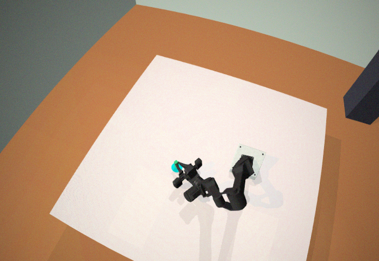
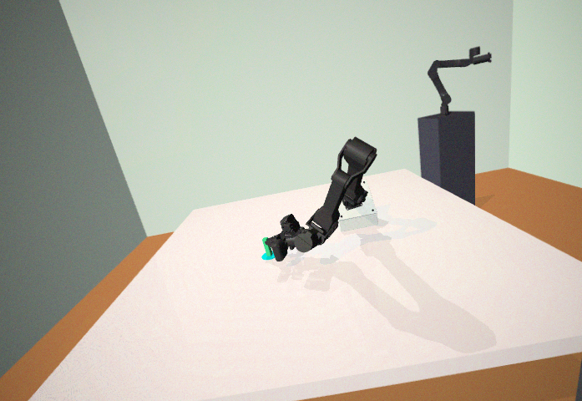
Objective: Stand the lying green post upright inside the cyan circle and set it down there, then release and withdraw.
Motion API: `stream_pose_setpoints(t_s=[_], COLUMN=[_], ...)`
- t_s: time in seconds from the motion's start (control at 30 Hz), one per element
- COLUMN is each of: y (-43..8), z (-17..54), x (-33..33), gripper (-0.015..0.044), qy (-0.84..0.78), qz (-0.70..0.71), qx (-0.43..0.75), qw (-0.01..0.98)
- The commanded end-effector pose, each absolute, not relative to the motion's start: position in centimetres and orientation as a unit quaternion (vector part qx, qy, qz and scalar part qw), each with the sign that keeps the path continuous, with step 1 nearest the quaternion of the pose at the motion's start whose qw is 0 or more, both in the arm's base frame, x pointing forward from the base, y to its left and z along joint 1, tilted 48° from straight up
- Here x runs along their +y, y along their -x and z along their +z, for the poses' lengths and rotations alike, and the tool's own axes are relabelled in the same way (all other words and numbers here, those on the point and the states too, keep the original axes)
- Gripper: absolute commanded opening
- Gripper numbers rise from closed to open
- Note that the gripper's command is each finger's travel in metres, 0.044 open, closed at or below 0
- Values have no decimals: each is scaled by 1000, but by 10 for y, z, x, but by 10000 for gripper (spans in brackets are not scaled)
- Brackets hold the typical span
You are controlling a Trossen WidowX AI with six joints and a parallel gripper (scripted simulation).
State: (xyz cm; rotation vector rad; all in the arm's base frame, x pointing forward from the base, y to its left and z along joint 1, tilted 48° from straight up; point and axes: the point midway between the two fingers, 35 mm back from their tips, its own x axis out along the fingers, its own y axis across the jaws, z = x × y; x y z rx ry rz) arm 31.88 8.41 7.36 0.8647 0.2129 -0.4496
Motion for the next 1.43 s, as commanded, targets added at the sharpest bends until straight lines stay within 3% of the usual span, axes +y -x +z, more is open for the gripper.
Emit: stream_pose_setpoints(t_s=[0.0,0.03,0.53,1.27,1.4], y=[-319,-319,-319,-311,-321], z=[73,73,73,134,128], x=[85,85,85,18,18], gripper=[23,23,400,400,400], qy=[-417,-417,-417,-417,-382], qz=[-216,-216,-216,-216,-217], qx=[100,100,100,96,148], qw=[877,877,877,877,886])
